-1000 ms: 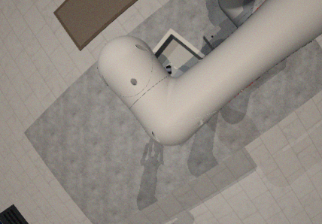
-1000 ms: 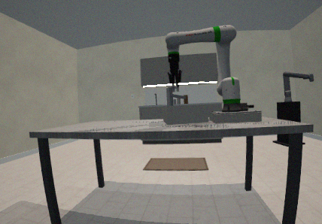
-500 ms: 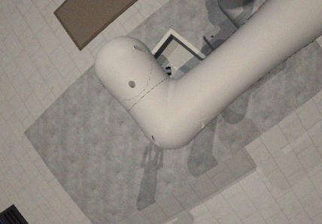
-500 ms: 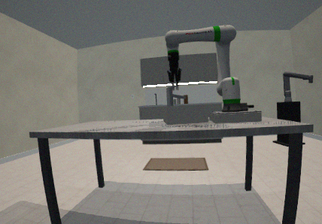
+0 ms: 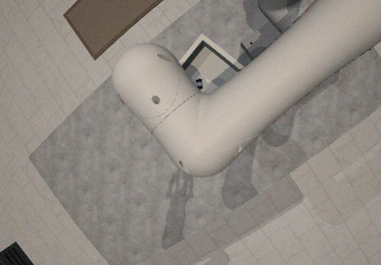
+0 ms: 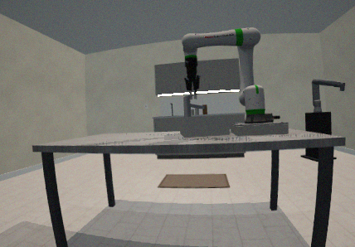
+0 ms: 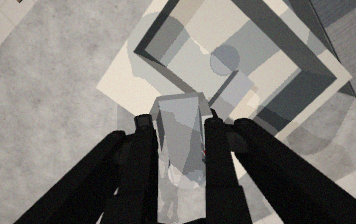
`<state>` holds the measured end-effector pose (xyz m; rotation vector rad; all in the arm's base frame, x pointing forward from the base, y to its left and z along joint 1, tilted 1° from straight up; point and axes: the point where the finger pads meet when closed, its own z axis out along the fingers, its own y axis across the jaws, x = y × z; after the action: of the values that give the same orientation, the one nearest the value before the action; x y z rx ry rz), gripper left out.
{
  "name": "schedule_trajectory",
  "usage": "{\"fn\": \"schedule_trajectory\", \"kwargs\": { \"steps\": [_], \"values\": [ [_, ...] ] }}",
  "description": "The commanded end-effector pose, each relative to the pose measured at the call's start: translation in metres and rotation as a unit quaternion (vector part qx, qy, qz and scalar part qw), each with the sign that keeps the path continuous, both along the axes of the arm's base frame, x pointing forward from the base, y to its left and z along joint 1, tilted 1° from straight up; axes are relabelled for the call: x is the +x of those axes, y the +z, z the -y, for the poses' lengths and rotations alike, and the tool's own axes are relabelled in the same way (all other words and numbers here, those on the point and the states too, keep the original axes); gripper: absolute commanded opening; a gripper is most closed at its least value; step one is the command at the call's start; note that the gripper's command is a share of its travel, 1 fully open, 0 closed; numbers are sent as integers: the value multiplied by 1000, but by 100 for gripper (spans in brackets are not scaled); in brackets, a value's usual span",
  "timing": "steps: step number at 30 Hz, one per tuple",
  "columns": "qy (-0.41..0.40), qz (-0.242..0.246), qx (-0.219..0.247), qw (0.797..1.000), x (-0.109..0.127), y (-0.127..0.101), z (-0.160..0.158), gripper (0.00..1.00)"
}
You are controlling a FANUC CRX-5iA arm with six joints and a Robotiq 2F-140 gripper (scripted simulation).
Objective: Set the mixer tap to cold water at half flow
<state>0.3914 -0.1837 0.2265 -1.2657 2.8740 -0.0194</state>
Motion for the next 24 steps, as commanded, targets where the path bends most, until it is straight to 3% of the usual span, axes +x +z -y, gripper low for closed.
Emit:
{"fn": "schedule_trajectory", "kwargs": {
  "steps": [1,19,20,24],
  "values": [
    [0,0,0,1000,0,0,0,0],
    [0,0,0,1000,0,0,0,0],
    [0,0,0,1000,0,0,0,42],
    [0,0,0,1000,0,0,0,42]
  ]
}}
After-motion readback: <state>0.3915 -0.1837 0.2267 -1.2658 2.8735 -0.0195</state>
